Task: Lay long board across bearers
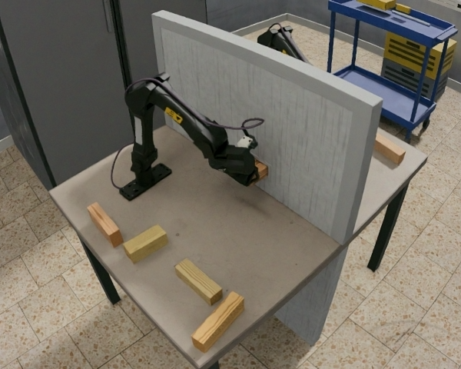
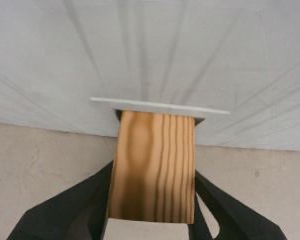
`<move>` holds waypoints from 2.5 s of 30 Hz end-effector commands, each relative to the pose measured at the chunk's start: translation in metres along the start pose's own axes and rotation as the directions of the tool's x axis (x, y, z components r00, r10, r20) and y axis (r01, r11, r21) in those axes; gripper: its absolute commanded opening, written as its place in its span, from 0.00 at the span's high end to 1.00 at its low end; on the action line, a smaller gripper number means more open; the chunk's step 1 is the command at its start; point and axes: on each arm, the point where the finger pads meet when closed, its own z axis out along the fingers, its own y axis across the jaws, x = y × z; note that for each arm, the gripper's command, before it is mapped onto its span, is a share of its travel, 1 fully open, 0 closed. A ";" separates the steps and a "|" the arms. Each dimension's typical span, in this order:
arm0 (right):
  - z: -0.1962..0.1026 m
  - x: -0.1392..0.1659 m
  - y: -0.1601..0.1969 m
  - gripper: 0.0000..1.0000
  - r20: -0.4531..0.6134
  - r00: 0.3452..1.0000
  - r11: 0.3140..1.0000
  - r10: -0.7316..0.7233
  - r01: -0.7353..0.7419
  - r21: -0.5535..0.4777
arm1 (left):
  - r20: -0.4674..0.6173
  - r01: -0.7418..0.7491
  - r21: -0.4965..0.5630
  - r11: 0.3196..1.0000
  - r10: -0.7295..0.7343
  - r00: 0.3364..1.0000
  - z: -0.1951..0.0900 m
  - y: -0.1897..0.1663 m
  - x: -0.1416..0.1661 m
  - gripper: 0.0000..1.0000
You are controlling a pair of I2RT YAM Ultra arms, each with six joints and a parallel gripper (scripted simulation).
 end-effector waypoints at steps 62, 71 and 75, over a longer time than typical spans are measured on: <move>-0.005 -0.030 -0.003 1.00 0.085 0.995 0.999 -0.050 0.049 0.013 | 0.039 -0.047 -0.042 0.998 0.048 0.998 0.030 0.009 -0.027 1.00; -0.007 -0.028 -0.006 0.28 0.085 0.995 0.999 -0.043 0.041 0.021 | 0.039 -0.047 -0.042 0.998 0.048 0.998 0.030 0.009 -0.027 1.00; -0.007 -0.028 -0.006 0.28 0.085 0.995 0.999 -0.043 0.041 0.021 | 0.039 -0.047 -0.042 0.998 0.048 0.998 0.030 0.009 -0.027 1.00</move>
